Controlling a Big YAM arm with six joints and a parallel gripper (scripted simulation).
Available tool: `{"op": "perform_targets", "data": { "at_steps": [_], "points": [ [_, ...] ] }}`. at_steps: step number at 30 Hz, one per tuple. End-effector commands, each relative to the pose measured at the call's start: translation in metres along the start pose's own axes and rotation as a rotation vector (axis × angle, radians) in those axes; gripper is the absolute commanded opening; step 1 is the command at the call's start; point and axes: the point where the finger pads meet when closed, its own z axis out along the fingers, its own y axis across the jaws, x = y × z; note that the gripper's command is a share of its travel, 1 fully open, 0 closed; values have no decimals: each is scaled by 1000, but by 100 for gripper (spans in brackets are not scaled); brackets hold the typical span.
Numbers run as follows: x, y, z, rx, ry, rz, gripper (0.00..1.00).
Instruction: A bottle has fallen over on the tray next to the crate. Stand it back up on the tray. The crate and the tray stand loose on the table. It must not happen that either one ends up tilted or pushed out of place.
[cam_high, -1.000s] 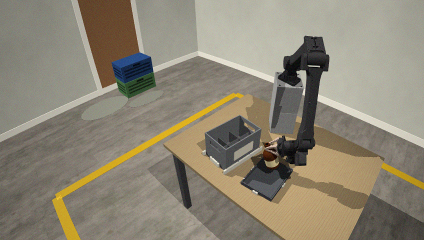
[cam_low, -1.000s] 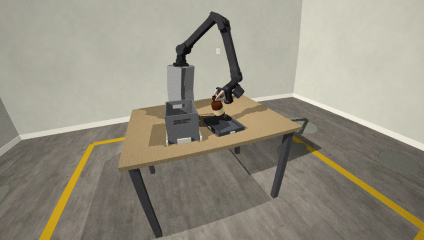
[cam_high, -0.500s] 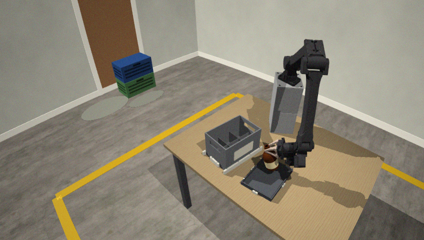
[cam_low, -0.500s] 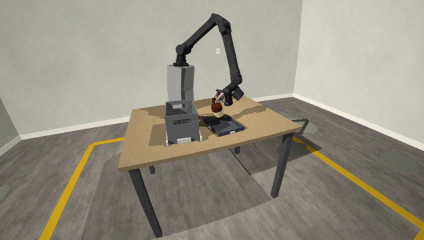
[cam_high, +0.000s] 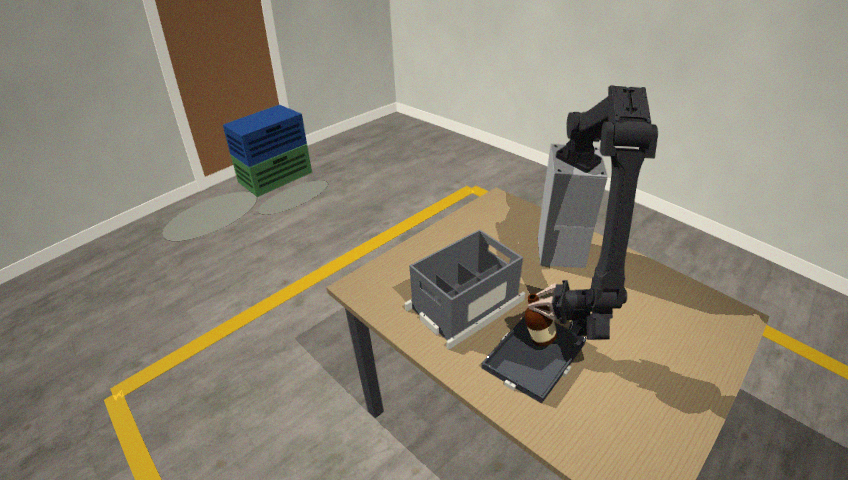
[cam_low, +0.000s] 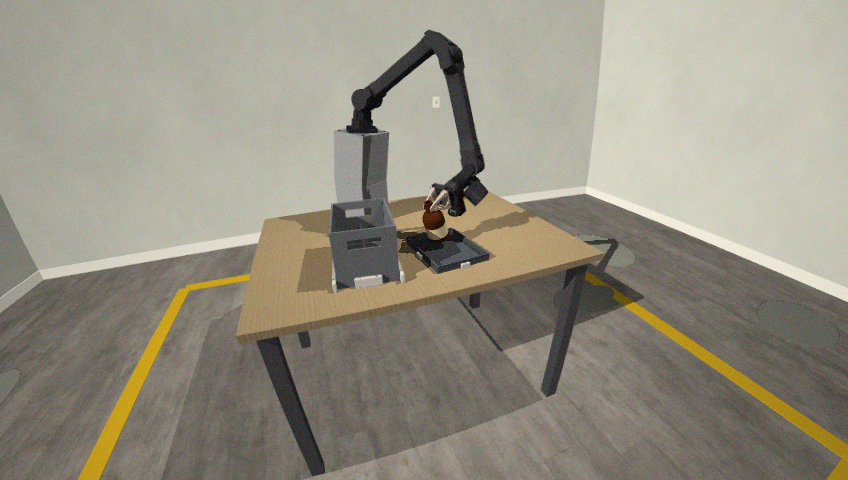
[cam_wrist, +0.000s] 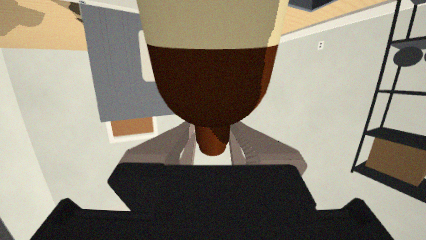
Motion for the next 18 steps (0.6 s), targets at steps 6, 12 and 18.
{"op": "perform_targets", "data": {
  "at_steps": [6, 12, 18],
  "points": [
    [-9, -5, 0, 14, 4, 15, 0],
    [-14, -6, 2, 15, 3, 17, 0],
    [-2, -15, -5, 24, -4, 41, 0]
  ]
}}
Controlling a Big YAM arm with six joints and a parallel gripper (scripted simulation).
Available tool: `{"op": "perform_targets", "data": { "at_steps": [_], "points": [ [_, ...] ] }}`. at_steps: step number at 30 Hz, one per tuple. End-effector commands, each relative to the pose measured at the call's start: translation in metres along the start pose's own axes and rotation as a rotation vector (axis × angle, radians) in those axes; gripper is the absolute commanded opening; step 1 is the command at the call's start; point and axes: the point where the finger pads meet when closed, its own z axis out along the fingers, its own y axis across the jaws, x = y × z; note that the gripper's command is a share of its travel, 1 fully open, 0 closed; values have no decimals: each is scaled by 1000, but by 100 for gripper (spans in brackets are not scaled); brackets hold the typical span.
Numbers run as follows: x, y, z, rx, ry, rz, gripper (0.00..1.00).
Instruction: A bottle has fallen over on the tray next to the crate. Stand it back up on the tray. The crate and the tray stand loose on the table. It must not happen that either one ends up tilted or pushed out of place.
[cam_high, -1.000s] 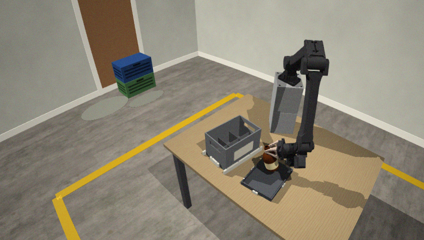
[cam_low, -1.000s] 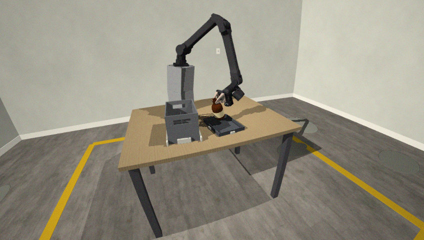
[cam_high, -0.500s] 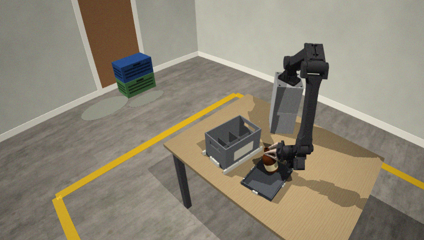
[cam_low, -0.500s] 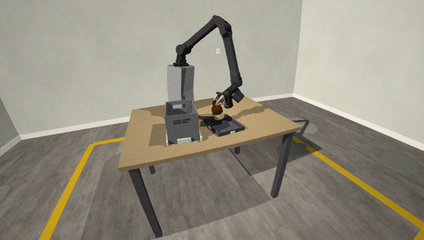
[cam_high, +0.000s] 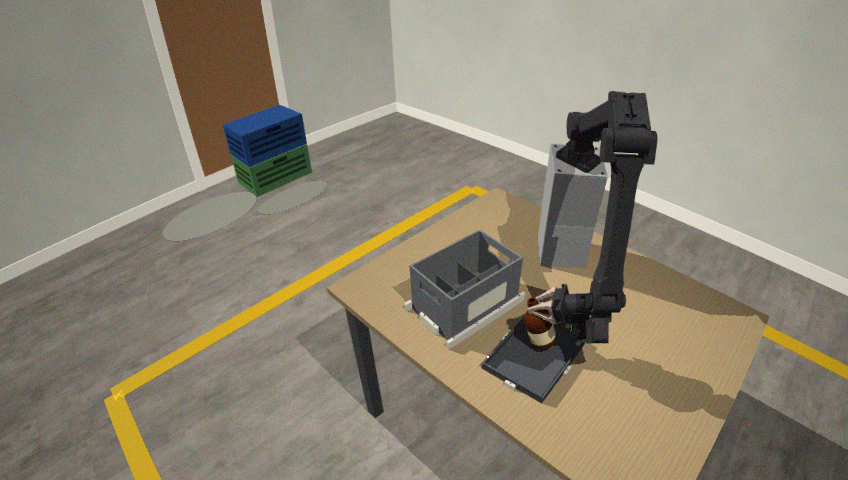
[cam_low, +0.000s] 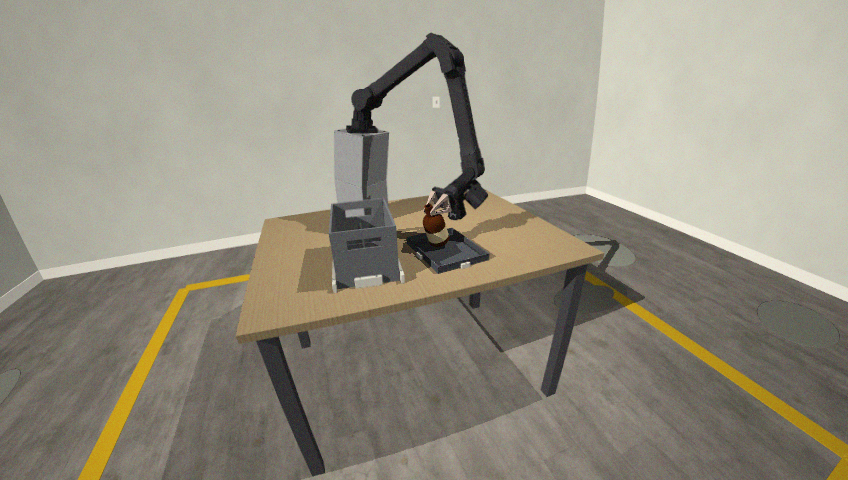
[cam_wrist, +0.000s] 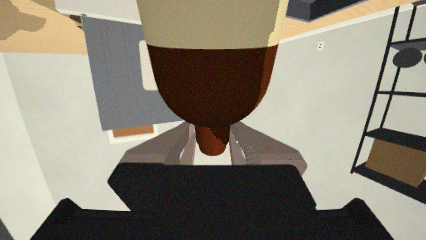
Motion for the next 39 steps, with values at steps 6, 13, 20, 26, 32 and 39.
{"op": "perform_targets", "data": {
  "at_steps": [6, 13, 20, 26, 32, 39],
  "points": [
    [-3, -8, -3, 16, 2, 21, 0],
    [-2, -9, -3, 18, 1, 25, 0],
    [-2, -8, -3, 17, 1, 23, 0],
    [-2, -8, -3, 17, 1, 23, 0],
    [-2, -8, -3, 17, 1, 23, 0],
    [-2, -8, -3, 17, 1, 23, 0]
  ]
}}
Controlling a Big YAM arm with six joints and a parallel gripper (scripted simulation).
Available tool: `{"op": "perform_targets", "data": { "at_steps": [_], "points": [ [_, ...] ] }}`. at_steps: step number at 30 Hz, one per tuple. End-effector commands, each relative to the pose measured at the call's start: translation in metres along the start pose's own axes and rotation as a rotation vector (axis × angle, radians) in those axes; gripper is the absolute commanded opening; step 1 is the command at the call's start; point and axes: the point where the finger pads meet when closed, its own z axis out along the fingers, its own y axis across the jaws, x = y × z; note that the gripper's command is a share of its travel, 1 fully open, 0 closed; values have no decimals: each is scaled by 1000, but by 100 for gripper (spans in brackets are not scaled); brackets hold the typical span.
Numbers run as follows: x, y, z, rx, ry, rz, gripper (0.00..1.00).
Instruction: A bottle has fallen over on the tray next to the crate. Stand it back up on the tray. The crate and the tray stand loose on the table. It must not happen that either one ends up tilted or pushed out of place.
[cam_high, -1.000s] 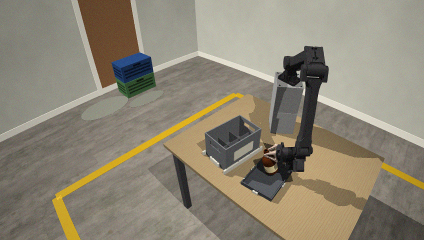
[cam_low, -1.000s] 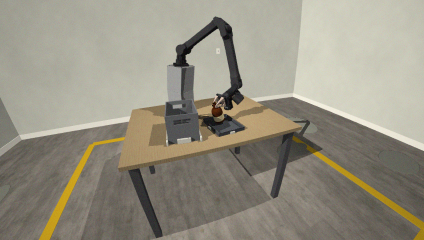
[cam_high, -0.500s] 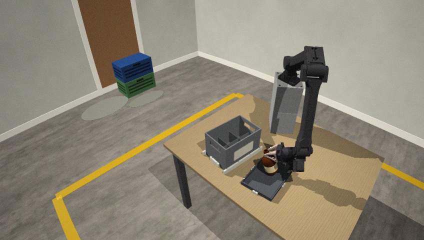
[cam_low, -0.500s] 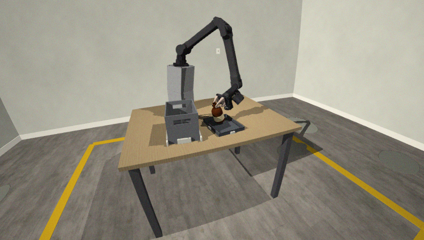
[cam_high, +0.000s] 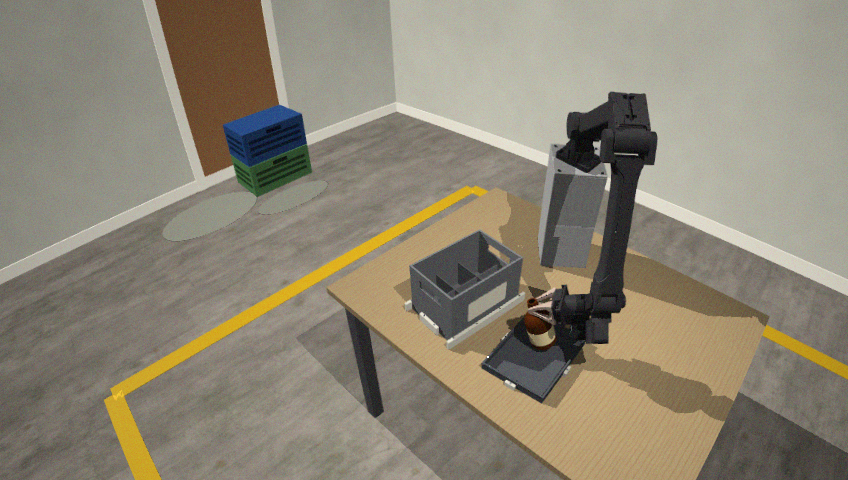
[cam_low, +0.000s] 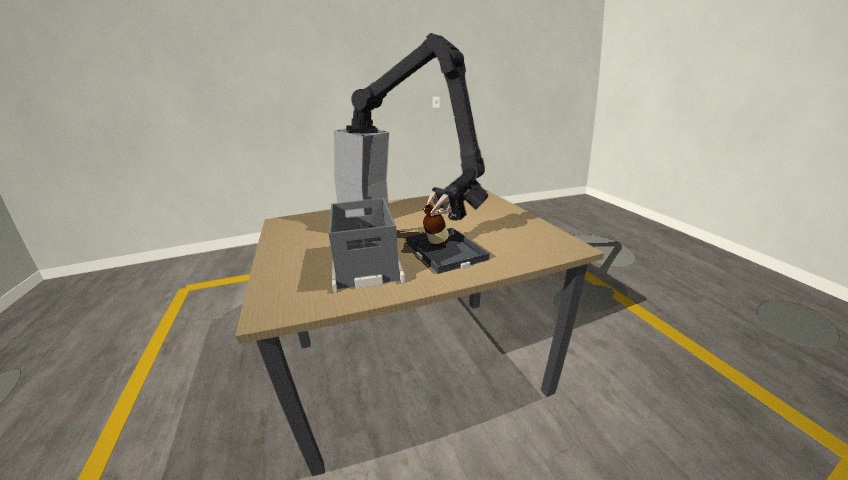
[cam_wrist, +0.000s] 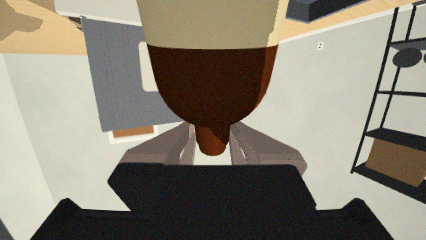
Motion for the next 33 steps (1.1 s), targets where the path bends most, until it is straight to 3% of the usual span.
{"op": "perform_targets", "data": {
  "at_steps": [1, 33],
  "points": [
    [0, -7, -3, 16, 2, 21, 0],
    [-2, -7, -3, 15, 3, 18, 0]
  ]
}}
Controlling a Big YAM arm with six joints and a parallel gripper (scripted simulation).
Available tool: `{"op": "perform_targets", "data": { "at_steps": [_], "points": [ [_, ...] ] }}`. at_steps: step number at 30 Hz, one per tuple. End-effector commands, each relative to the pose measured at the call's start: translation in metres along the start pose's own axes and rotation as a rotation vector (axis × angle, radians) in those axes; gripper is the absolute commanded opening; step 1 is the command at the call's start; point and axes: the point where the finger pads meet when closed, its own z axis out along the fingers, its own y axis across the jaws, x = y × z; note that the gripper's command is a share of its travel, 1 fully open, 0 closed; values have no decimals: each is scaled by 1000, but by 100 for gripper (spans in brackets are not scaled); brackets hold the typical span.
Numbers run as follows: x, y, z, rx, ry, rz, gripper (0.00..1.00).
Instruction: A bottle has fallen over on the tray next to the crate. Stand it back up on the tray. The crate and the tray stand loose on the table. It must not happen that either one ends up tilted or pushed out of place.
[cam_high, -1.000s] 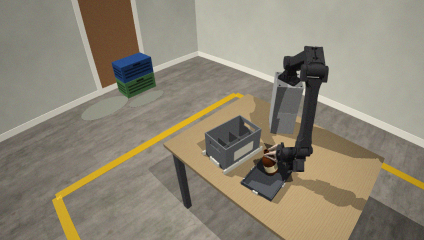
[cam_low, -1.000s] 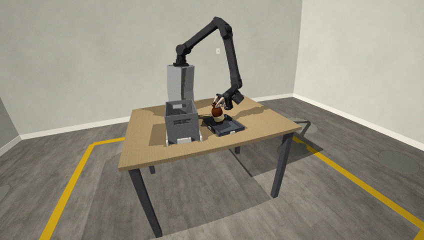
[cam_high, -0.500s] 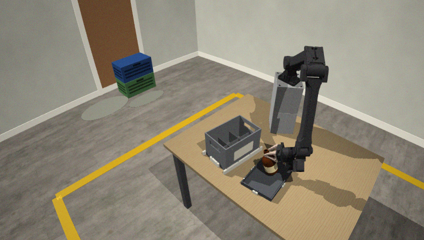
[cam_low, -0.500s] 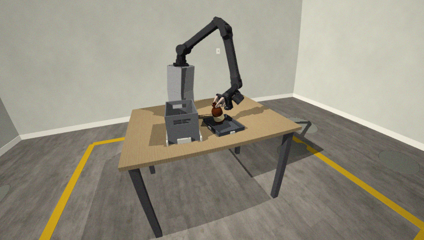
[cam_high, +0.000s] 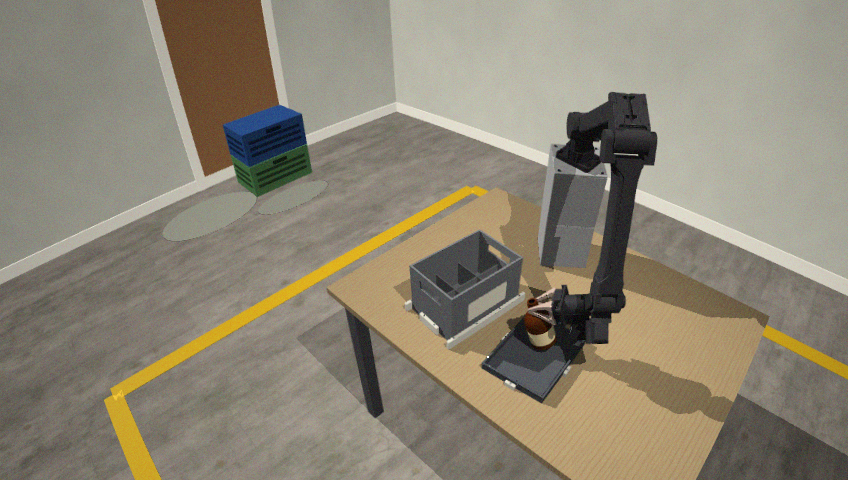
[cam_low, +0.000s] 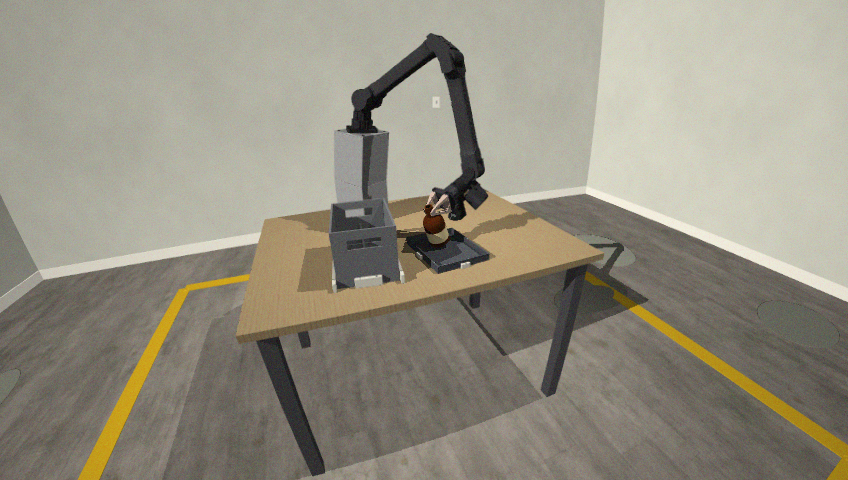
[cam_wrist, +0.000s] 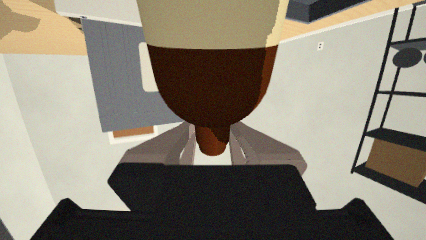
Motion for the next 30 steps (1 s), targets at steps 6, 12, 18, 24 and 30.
{"op": "perform_targets", "data": {
  "at_steps": [6, 12, 18, 24, 30],
  "points": [
    [-1, -9, -3, 17, 1, 23, 0],
    [0, -9, -4, 17, 1, 24, 0],
    [-3, -8, -2, 16, 2, 20, 0],
    [-3, -9, -3, 17, 1, 23, 0],
    [-3, -9, -3, 17, 1, 24, 0]
  ]
}}
